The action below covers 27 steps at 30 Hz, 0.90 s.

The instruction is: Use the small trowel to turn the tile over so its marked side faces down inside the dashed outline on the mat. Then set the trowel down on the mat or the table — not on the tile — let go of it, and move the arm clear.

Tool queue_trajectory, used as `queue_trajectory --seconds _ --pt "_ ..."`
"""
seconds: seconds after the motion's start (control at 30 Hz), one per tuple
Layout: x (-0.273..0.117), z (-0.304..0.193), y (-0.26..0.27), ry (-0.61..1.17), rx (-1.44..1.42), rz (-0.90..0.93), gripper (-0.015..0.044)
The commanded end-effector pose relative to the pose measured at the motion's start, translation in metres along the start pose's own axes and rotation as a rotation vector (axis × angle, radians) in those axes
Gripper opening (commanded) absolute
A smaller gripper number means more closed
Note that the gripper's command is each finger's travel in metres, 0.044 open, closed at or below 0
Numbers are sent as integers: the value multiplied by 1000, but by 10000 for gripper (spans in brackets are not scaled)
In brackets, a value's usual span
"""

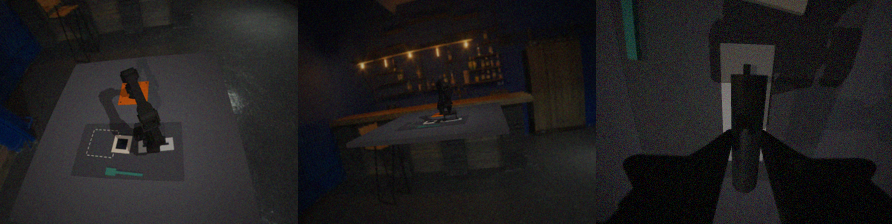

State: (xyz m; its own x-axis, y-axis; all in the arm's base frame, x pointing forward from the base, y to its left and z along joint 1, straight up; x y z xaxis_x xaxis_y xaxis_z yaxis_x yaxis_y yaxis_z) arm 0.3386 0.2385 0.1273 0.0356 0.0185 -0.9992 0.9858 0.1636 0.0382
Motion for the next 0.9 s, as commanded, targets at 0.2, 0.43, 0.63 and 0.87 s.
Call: queue_trajectory --seconds 0.2,0.43,0.63,0.87 --pt "1 0 0 0 123 -1 130" --pt "1 0 0 0 164 -1 130" --pt "1 0 0 0 164 -1 270" --pt "1 0 0 0 164 -1 270"
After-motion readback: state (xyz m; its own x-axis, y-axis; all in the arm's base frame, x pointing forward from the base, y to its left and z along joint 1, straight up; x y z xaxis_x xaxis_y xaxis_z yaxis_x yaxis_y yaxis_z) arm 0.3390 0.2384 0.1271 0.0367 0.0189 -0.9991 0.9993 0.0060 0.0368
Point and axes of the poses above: the point midway between the two fingers, 35 mm back from their tips, its own x axis out along the fingers, its own y axis across the jaws, z = x × y, the point moved 2 cm from there along -x, back along the fingers, and after that the axes turned 7 degrees about x, right-handed, at the moved point
